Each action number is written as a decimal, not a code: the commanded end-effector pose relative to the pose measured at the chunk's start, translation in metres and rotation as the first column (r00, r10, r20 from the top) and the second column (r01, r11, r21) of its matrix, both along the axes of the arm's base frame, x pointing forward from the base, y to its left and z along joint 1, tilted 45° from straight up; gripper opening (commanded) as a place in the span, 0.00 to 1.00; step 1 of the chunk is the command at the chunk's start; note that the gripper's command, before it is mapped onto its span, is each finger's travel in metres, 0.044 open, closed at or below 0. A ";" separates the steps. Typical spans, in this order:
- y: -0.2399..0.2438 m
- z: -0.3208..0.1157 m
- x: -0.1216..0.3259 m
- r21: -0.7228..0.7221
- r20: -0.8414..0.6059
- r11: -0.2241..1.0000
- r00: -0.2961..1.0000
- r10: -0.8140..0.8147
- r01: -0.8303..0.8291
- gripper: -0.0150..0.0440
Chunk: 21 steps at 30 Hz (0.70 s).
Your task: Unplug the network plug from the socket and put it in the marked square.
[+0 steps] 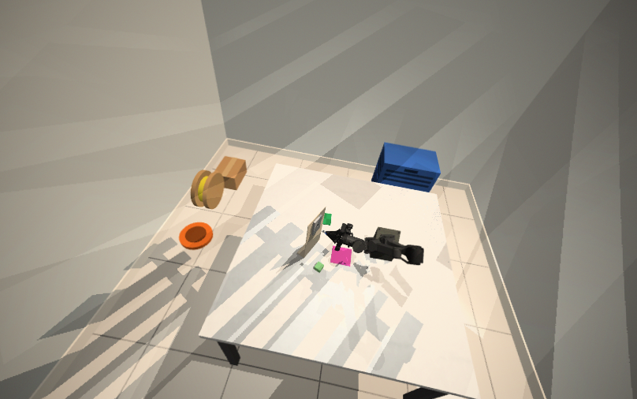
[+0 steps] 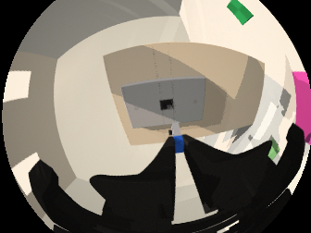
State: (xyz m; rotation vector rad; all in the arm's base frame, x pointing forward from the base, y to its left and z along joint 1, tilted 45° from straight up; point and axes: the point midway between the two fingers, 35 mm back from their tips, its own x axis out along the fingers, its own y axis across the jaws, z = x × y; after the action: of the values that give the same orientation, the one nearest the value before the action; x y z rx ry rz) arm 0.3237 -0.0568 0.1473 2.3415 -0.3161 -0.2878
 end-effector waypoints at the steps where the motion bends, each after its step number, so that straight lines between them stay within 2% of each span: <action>1: 0.001 0.000 -0.003 0.005 0.002 1.000 1.000 -0.003 0.003 0.25; 21: 0.004 0.003 -0.007 0.006 0.002 1.000 1.000 -0.003 0.003 0.25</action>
State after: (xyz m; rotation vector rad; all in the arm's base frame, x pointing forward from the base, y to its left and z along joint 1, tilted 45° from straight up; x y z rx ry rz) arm 0.3186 -0.0528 0.1502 2.3418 -0.3159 -0.2884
